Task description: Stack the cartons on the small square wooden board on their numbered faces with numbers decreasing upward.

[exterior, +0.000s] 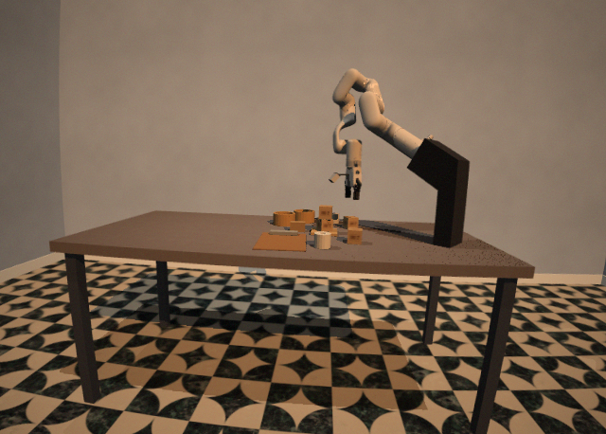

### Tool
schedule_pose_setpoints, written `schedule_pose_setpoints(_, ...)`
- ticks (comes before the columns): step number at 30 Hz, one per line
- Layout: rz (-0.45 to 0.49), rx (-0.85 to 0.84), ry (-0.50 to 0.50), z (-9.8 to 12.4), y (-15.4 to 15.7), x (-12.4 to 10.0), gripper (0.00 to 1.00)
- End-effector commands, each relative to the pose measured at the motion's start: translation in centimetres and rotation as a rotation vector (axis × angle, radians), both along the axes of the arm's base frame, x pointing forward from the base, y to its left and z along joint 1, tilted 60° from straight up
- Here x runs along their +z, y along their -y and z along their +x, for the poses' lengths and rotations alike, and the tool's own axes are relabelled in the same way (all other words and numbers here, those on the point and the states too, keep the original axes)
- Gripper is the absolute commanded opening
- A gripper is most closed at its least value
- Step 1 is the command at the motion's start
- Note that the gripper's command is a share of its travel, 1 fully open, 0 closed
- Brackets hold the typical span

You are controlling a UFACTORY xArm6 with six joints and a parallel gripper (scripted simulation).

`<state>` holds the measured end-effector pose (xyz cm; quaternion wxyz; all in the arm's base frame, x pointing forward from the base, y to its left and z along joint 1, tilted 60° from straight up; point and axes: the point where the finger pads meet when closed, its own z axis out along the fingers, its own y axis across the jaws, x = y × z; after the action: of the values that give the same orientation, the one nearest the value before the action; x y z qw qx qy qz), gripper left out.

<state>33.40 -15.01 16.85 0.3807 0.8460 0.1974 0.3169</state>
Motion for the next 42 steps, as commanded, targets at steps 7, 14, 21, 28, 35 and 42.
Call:
schedule_pose_setpoints(7, 0.0, 0.002, 0.003, 1.2, 1.0, -0.8, 1.0)
schedule_pose_setpoints(14, 0.0, 0.002, 0.003, 1.8, 1.4, -1.2, 1.0)
schedule_pose_setpoints(21, 0.001, 0.004, 0.005, 2.6, 1.9, -1.9, 1.0)
schedule_pose_setpoints(28, 0.001, 0.005, 0.005, 3.2, 2.3, -2.3, 1.0)
schedule_pose_setpoints(35, 0.0, 0.004, 0.004, 4.0, 3.0, -2.8, 1.0)
schedule_pose_setpoints(42, 0.0, 0.004, 0.004, 4.7, 3.5, -3.3, 1.0)
